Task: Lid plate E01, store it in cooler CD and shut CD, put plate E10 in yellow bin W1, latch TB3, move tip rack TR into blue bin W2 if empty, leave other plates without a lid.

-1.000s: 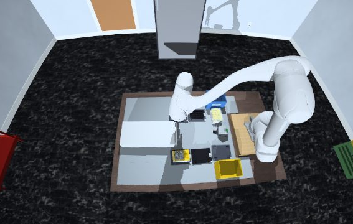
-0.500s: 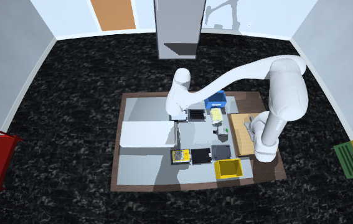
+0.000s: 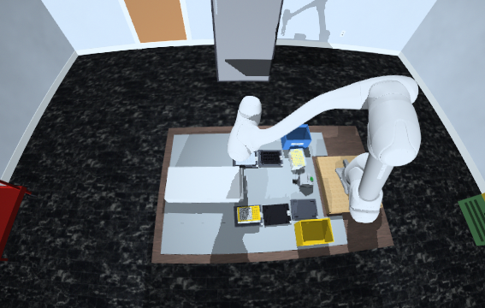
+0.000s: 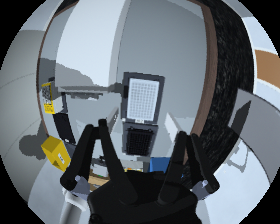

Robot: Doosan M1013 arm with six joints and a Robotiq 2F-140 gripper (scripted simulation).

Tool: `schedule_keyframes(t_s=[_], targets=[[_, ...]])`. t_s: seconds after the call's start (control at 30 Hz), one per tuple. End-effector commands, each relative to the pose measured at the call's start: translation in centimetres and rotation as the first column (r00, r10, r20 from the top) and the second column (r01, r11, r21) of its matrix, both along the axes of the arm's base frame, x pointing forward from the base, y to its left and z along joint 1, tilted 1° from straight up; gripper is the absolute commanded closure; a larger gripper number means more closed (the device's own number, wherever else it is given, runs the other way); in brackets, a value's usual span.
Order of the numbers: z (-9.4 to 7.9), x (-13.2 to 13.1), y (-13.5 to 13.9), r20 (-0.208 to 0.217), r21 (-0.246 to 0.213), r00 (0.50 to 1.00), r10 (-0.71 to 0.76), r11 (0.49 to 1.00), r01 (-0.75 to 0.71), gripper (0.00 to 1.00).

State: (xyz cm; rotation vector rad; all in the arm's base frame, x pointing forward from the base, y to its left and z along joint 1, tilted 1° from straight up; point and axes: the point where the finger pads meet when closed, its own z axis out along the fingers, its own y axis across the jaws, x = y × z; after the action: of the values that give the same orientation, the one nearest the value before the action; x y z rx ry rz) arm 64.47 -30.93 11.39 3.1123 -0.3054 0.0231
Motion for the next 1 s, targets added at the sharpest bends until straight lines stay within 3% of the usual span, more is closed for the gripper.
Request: schedule_keyframes(t_s=[0.0, 0.97], targets=[[-0.3, 0.0, 0.0, 0.0, 0.0, 1.0, 0.0, 1.0, 0.0, 0.34], [-3.7, 0.1, -0.1, 0.0, 0.0, 1.0, 0.0, 1.0, 0.0, 0.34]])
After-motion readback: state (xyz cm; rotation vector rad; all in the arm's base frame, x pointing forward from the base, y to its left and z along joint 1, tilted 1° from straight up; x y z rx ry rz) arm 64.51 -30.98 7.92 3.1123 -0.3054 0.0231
